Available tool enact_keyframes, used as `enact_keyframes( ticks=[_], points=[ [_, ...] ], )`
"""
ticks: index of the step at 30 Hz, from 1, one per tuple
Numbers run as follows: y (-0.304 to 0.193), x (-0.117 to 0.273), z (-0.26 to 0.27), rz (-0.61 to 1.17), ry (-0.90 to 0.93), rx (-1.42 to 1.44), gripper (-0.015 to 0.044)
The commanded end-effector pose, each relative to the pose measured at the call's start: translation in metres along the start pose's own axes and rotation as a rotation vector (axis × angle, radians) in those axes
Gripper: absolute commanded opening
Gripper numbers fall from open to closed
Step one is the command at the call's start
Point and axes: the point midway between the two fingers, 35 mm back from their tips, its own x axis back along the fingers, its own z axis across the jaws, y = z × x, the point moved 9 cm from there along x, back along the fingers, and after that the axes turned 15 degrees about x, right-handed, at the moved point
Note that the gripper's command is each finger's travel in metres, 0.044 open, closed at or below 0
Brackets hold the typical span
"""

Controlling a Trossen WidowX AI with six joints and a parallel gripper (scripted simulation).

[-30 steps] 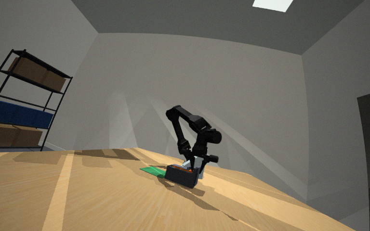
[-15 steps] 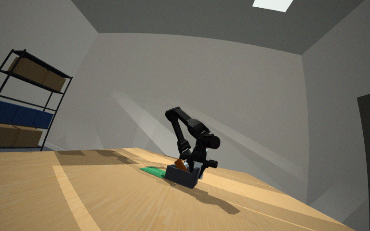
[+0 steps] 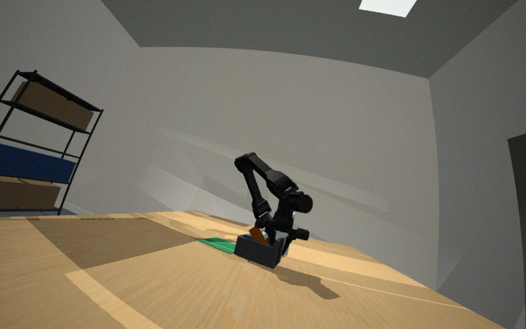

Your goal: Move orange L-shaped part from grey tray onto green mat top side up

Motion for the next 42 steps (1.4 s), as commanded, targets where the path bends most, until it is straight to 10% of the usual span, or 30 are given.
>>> enact_keyframes(
  ticks=[1,17,26,42],
  points=[
    [0.0,0.0,0.0,0.0,0.0,0.0,0.018],
    [0.002,0.015,0.011,0.002,-0.008,0.006,0.018],
    [-0.001,0.109,0.0,0.004,-0.005,0.008,0.018],
    [0.0,0.107,0.003,-0.018,0.0,0.012,0.018]
  ],
)
